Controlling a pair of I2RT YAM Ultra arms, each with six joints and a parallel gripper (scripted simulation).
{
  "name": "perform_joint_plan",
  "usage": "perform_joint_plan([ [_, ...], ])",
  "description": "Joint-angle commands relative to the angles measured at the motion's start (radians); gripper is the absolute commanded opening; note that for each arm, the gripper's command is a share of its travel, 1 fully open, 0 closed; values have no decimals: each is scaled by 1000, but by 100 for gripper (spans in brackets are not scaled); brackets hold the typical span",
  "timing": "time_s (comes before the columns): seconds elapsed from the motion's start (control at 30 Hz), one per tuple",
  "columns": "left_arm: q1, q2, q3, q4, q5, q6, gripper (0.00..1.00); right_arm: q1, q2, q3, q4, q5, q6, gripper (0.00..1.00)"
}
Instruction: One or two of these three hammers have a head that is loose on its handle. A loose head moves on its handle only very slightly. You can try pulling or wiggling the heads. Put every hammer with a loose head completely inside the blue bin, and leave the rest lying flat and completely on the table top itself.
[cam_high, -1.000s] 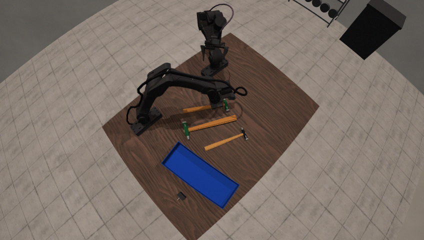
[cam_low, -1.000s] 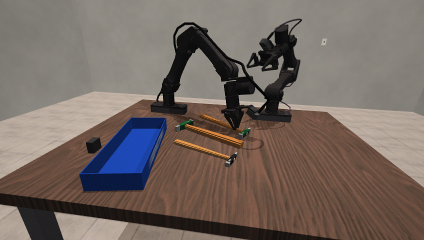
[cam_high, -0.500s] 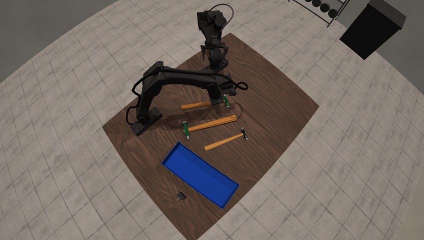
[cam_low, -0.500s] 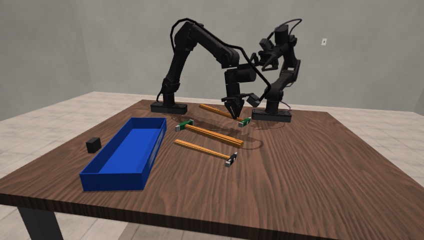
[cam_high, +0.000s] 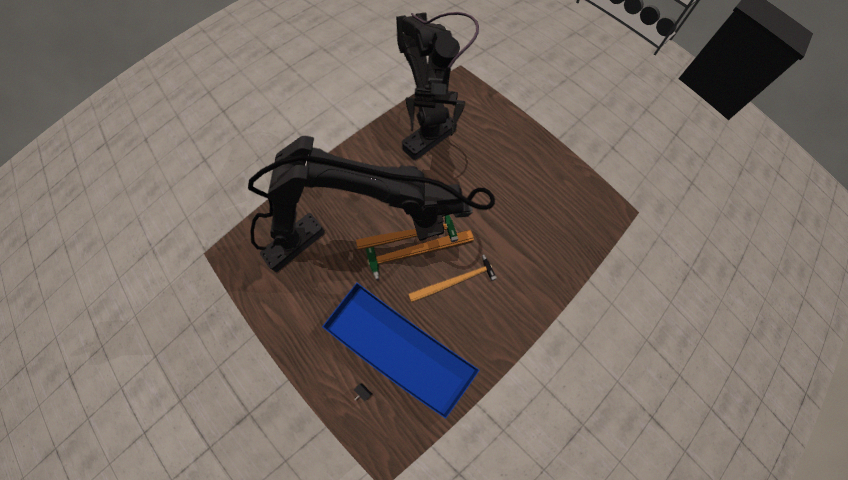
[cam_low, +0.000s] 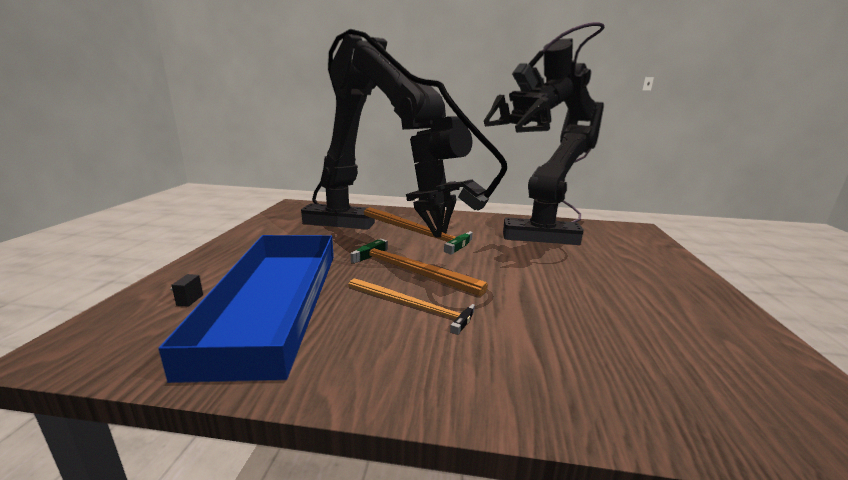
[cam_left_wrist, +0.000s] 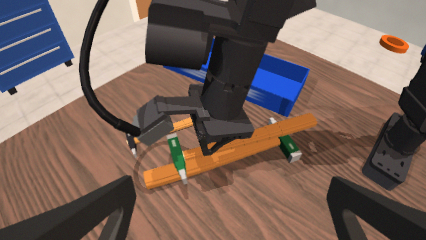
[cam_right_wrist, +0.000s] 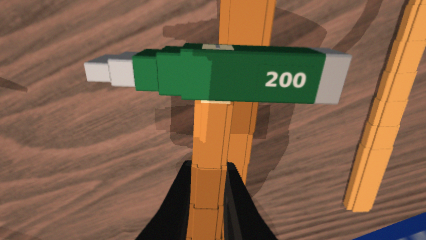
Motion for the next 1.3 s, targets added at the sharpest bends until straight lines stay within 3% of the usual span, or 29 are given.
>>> perform_joint_plan([
  [0.0,-67,114,40,205,-65,-61,100,-102,-61,-38,-6,-33,-148,10],
  [0.27,-268,417,82,494,-221,-122,100,-342,-58,-22,-37,-83,-368,10],
  [0.33,-268,417,82,494,-221,-122,100,-342,-58,-22,-37,-83,-368,10],
  [0.4,-300,556,91,572,-256,-128,100,-402,-45,-2,-53,-99,-425,10],
  [0.7,-374,899,143,767,-308,-152,100,-636,56,129,-126,-141,-626,10],
  [1.27,-382,955,162,766,-315,-145,100,-792,212,369,-245,-165,-764,10],
])
